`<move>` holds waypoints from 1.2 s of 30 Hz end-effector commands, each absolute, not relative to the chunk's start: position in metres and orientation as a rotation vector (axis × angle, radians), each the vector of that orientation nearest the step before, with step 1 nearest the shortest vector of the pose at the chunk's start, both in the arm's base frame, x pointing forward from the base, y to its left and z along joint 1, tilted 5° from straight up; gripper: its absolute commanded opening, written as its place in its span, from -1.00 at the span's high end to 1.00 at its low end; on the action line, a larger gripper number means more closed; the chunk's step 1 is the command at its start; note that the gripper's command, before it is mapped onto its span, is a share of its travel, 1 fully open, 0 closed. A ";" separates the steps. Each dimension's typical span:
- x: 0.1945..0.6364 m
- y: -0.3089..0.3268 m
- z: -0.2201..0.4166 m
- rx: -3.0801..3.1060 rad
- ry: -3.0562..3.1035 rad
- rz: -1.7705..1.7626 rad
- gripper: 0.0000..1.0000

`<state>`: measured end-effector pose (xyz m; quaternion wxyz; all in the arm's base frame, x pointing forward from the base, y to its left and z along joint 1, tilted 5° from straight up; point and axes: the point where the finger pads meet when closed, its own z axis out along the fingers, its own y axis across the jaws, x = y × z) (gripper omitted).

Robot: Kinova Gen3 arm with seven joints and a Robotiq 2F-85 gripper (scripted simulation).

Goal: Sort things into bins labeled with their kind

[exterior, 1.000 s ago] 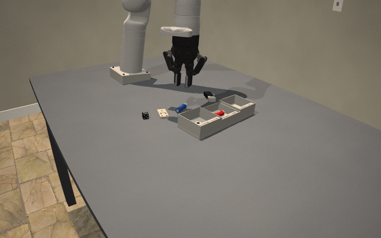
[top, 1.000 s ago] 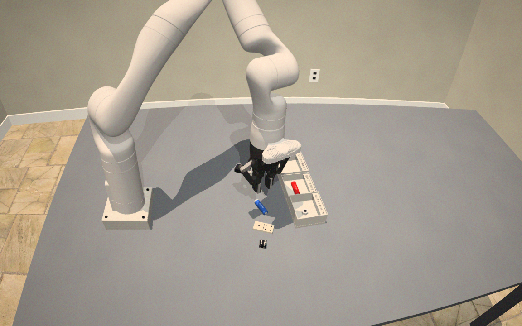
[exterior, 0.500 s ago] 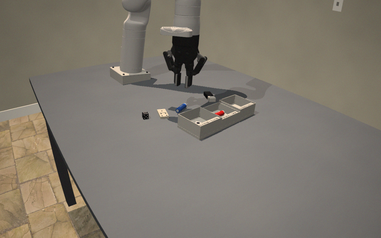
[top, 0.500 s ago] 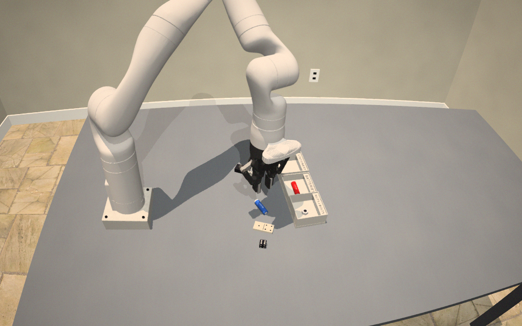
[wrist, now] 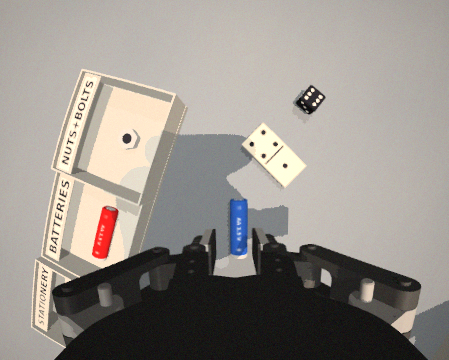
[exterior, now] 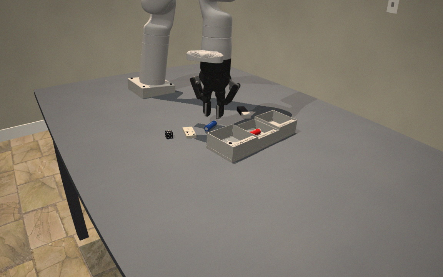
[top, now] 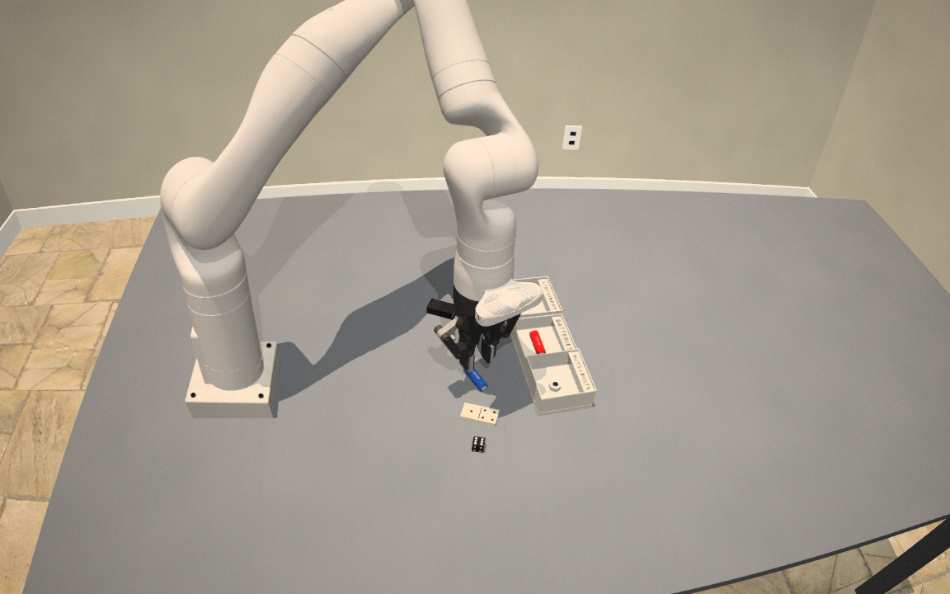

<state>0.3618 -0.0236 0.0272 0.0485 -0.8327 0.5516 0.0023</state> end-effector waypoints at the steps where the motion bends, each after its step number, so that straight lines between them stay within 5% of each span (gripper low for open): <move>1: 0.356 -0.030 0.016 -2.539 1.708 0.021 0.43; 36: 0.360 -0.026 -0.002 -2.539 1.708 0.021 0.43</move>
